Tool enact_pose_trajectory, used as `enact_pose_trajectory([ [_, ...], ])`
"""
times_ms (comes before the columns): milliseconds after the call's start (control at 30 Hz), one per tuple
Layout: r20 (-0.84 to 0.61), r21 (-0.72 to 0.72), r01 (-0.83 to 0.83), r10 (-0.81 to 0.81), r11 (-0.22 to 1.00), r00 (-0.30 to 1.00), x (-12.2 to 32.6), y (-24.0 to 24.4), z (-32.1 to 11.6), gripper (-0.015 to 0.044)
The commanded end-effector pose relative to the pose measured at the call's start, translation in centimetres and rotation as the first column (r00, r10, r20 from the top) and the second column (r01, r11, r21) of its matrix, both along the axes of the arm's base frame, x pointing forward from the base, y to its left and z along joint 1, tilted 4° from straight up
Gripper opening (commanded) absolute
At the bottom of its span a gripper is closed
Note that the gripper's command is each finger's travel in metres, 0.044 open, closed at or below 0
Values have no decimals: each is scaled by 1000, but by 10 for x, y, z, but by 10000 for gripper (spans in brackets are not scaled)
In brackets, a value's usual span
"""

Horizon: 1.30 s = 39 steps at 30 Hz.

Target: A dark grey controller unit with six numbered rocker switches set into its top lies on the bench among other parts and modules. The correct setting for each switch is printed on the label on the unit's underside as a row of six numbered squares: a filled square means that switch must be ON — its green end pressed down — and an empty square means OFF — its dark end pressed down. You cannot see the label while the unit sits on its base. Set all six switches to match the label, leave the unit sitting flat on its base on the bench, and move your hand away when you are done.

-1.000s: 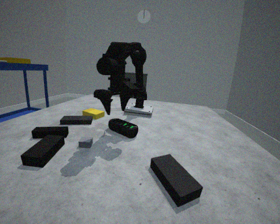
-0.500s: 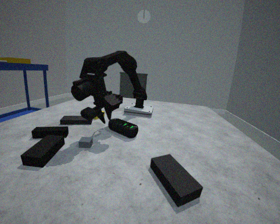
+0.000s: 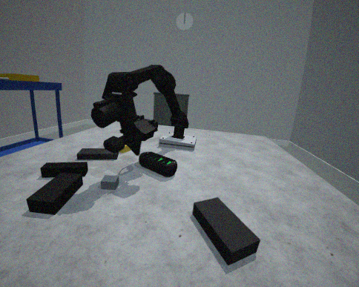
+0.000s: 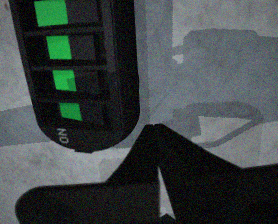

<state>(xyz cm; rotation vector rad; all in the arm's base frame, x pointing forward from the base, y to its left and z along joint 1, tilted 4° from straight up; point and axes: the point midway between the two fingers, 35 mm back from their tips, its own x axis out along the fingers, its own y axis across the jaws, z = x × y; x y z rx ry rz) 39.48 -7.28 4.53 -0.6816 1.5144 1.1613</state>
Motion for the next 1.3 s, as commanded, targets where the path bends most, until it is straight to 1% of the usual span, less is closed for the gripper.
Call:
enact_pose_trajectory([
  [0, -1, 6, -5, 5, 1000, 1000, 0, 1, -6, 0],
  [933, -1, 4, -5, 5, 1000, 1000, 1, 3, -51, 0],
  [1267, -1, 4, -5, 5, 1000, 1000, -1, 4, -52, 0],
])
